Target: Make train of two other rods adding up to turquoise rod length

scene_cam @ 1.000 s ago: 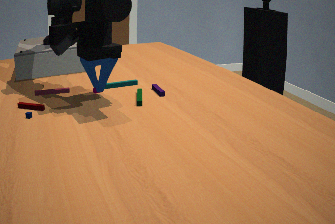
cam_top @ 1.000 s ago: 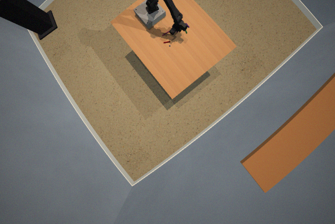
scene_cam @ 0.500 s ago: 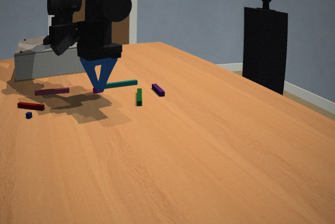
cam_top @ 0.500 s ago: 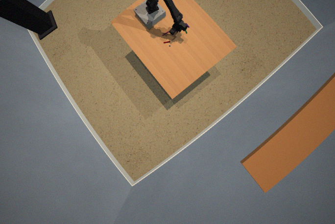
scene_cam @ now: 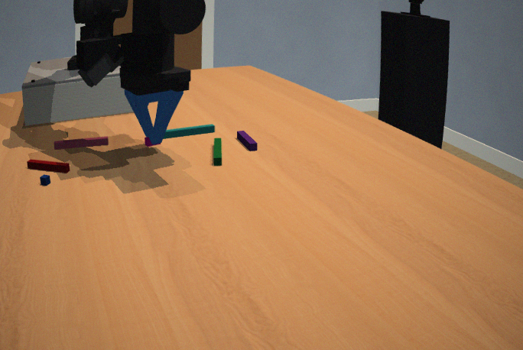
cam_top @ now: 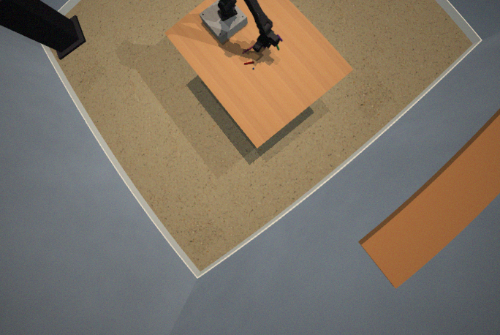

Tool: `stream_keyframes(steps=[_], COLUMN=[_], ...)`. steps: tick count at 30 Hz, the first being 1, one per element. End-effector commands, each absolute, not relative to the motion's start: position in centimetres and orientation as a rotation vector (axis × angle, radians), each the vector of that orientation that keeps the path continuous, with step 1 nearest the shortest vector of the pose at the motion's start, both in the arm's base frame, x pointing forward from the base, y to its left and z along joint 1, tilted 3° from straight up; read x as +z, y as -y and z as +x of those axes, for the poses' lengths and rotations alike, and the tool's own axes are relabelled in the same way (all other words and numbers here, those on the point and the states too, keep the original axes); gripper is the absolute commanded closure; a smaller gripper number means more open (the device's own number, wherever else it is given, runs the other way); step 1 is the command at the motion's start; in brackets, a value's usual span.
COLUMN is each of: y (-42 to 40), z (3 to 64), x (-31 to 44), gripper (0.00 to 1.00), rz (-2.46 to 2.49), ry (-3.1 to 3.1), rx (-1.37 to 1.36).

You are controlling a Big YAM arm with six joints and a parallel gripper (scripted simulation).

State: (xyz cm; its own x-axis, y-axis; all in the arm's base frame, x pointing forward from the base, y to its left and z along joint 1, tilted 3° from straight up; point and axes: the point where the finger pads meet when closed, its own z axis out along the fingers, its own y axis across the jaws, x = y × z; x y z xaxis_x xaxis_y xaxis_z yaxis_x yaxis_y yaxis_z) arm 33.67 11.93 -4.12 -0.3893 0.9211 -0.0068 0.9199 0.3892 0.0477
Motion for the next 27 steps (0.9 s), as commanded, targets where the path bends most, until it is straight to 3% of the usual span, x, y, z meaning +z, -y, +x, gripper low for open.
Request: stream_keyframes(steps=[1, 27], y=[-12.13, -12.04], z=[35.30, 35.06], x=[-3.47, -4.06], gripper=[0.95, 0.95], rz=[1.705, 1.707], ry=[-2.572, -2.575], rx=[0.091, 0.084])
